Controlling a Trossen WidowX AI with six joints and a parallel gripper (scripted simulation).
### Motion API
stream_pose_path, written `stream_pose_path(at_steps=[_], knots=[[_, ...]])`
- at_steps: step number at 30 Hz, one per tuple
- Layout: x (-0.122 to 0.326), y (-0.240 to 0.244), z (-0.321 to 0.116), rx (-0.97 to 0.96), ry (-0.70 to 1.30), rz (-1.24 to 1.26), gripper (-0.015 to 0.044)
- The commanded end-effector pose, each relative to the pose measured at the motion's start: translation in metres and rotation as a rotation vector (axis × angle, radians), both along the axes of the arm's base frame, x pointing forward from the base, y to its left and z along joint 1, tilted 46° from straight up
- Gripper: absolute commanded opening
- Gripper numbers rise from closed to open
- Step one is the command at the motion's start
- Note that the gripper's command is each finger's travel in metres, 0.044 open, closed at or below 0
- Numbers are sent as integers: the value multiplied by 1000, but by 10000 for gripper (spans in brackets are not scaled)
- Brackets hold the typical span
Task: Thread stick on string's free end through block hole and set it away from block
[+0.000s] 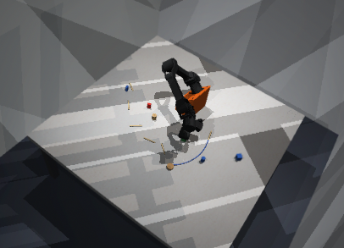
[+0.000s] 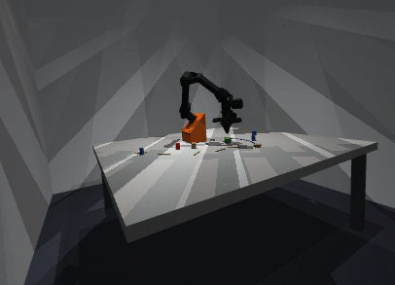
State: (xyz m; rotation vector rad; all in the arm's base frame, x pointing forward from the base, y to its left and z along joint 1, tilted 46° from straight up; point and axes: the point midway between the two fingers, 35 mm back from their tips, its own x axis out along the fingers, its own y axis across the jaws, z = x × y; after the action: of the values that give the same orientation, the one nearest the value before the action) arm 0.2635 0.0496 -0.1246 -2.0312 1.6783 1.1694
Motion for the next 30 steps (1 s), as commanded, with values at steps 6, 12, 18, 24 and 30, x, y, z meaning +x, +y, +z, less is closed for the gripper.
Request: stream_pose_path(at_steps=[6, 12, 18, 24, 30], knots=[[0, 0, 0, 0, 0, 0, 0], [-40, 44, -34, 17, 432, 452, 158], [-90, 73, -65, 7, 870, 899, 315], [-113, 80, -77, -5, 1061, 1084, 440], [-113, 80, -77, -5, 1061, 1084, 440]])
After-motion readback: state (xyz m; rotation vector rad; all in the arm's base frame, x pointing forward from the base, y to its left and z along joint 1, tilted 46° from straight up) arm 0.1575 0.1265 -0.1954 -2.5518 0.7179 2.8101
